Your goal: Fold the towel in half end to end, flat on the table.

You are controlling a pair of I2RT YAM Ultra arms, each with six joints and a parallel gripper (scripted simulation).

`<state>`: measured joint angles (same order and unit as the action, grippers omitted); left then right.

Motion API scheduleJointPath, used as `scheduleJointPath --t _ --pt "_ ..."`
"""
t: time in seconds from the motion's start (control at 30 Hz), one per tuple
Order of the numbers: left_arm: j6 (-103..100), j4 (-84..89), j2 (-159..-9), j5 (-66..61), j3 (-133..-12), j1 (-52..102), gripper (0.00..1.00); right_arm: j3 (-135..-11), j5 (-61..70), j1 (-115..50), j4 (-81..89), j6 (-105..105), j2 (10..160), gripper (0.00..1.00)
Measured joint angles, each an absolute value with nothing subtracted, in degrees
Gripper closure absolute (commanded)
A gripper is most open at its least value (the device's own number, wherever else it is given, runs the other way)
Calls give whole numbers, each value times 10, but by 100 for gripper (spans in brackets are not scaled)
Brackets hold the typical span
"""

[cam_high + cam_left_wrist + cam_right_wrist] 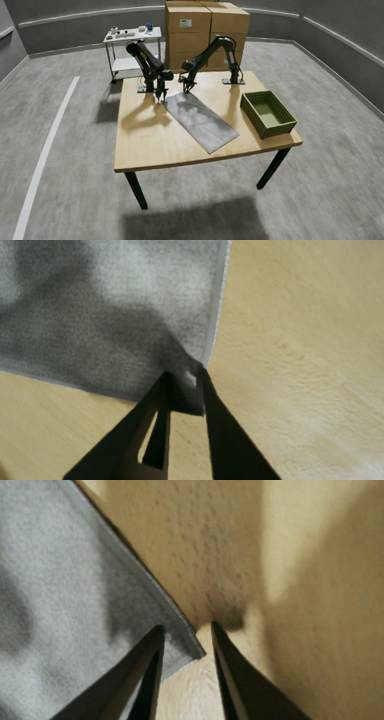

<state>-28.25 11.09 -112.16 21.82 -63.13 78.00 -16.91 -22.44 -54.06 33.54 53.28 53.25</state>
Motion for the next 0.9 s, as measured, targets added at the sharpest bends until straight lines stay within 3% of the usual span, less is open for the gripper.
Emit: scheduleJointPath --t 0.1,0.13,0.23,0.27,0.37,0.4,0.5,0.53,0.9 --pt "-283 111 -1122 218 -631 780 73 -167 -225 -541 332 533 533 66" --pt "-283 111 -1122 218 -631 780 81 -166 -226 -541 330 533 533 76" --pt "-283 107 -1122 217 -631 777 81 -166 -225 -541 327 533 533 76" --pt "-283 106 -1122 216 -631 776 89 -166 -225 -541 327 533 533 85" --pt "-279 101 -1120 216 -627 774 89 -168 -230 -547 321 540 542 85" --pt "-278 100 -1120 215 -627 773 98 -169 -232 -548 320 541 544 95" --pt "-275 100 -1117 212 -624 771 98 -169 -240 -554 310 546 549 95" --pt "-274 99 -1117 211 -623 769 99 -169 -240 -555 310 547 550 100" --pt "-272 87 -1112 205 -615 767 100 -178 -254 -568 304 562 573 100"
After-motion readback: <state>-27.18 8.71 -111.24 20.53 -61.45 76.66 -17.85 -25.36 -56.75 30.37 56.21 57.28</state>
